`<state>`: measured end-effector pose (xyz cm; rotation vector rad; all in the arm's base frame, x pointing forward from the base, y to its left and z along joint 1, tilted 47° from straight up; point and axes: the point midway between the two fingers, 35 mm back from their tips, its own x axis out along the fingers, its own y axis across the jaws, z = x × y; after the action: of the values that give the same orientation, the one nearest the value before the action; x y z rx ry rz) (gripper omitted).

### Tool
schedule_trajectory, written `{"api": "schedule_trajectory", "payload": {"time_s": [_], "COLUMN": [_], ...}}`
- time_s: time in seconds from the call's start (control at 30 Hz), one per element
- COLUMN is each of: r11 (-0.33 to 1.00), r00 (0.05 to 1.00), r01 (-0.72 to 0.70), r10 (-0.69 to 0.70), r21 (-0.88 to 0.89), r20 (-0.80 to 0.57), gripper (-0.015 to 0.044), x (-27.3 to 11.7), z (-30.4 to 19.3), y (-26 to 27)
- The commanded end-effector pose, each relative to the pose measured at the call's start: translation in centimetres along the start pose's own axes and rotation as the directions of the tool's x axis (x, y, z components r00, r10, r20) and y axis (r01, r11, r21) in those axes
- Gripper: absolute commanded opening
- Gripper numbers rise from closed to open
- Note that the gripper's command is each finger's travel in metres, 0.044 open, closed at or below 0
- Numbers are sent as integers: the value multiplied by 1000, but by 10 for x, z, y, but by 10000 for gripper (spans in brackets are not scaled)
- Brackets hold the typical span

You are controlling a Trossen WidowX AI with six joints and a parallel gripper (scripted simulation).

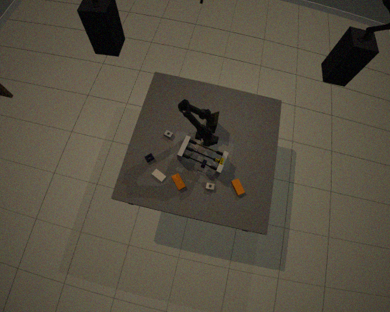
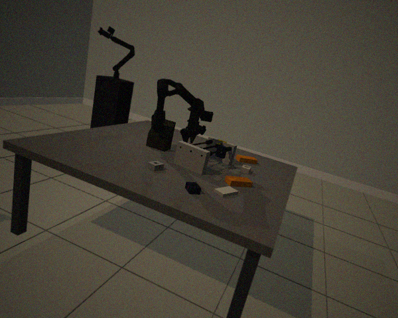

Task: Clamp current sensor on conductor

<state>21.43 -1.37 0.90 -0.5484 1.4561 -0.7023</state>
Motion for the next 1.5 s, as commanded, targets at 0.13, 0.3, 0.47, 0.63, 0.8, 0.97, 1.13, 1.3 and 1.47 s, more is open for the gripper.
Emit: {"api": "schedule_trajectory", "payload": {"time_s": [0.13,0.3,0.47,0.63,0.8,0.97,1.13,1.3,1.47], "r11": [1000,1000,1000,1000,1000,1000,1000,1000,1000], "r00": [1000,1000,1000,1000,1000,1000,1000,1000,1000], "r01": [5,7,3,3,3,3,-3,-8,-10], "r10": [-5,-7,-3,-3,-3,-3,3,8,10], "r21": [-5,-5,1,1,1,1,-1,-4,-6], "r20": [3,2,0,0,0,0,1,2,1], "gripper": [440,440,335,243,210,157,25,0,0], "x": [13,21,18,18,18,17,1,-26,-54], "z": [-1,-2,-1,-1,-1,-1,3,6,7], "y": [-1,-2,-1,-1,-1,-1,1,4,5]}}
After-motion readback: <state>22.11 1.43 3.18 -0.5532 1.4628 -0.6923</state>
